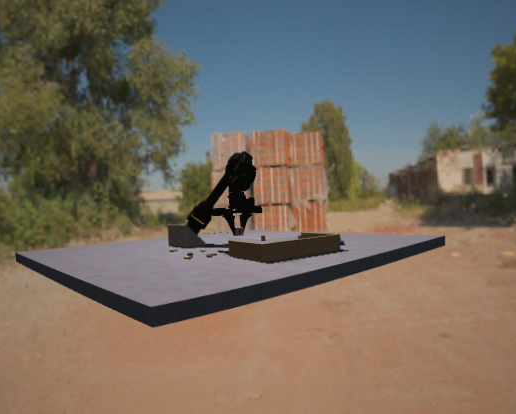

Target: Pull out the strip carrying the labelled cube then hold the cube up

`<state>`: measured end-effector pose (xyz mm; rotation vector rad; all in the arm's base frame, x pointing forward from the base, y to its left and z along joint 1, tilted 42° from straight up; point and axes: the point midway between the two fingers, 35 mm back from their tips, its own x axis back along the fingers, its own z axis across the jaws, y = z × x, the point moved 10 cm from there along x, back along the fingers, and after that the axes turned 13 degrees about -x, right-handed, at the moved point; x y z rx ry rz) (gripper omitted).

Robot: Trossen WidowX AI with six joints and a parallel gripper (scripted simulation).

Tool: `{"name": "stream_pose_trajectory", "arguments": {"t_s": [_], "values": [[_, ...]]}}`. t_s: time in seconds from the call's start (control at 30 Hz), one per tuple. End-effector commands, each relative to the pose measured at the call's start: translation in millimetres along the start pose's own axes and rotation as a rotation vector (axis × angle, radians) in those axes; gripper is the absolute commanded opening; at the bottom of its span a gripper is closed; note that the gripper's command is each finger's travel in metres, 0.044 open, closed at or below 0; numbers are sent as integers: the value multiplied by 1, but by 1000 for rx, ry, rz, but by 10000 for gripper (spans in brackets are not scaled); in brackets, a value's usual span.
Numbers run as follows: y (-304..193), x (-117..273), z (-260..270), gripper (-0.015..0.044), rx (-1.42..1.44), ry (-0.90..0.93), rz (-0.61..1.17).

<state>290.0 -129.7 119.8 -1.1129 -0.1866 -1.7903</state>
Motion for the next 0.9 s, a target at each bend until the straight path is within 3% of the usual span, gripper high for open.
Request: {"name": "stream_pose_trajectory", "arguments": {"t_s": [0.0, 0.17, 0.87], "values": [[-1, 12, -2, 0, 1, -3, -6], [-2, 35, -2, 0, 1, -4, -5], [-2, 35, -2, 0, 1, -4, -5]]}}
